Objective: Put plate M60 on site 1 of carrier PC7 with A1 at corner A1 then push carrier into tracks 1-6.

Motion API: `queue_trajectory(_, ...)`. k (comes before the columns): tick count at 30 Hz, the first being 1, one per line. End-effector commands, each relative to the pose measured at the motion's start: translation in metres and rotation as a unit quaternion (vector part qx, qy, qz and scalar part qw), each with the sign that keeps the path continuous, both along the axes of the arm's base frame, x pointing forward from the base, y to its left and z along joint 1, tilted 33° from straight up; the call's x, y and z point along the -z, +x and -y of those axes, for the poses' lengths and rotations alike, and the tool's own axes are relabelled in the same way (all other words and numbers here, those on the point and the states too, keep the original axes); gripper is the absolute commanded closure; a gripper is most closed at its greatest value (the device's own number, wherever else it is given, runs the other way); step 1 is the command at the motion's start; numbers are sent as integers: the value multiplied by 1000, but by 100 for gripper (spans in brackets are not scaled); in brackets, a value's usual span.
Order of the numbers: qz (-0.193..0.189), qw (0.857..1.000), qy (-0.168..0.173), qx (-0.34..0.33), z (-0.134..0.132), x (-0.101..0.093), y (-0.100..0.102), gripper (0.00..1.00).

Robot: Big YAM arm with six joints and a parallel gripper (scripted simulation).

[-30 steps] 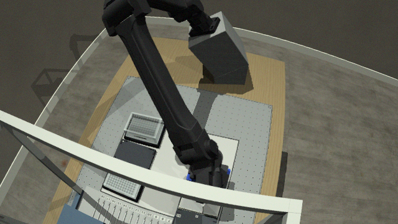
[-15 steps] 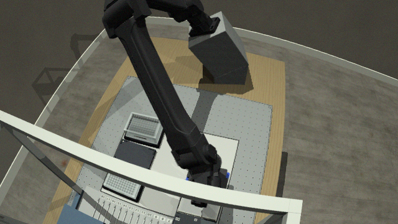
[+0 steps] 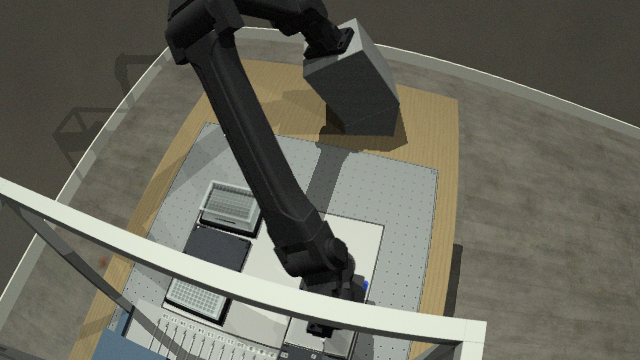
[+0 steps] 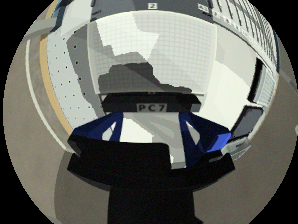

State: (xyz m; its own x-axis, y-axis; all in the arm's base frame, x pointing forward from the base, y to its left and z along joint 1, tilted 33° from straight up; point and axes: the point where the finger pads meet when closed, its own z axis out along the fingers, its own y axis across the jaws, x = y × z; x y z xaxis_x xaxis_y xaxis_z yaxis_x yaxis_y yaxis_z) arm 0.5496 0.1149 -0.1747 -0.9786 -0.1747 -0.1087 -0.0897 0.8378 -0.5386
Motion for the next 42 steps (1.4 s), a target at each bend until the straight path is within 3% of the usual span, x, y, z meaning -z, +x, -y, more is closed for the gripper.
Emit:
queue_trajectory(1,45,999,15,0,-7,-17,54,20)
queue_trajectory(18,44,999,16,-2,-11,-20,69,20)
queue_trajectory(19,39,999,14,-24,-12,-20,15,20)
queue_trajectory(26,38,999,14,-30,-17,-19,5,20)
queue_trajectory(27,19,999,7,-29,-11,4,-8,20)
queue_trajectory(32,38,999,14,-31,-16,-17,-5,20)
queue_trajectory(39,41,999,16,-26,-15,-13,-16,20)
queue_trajectory(42,29,999,11,-22,-8,-1,-22,20)
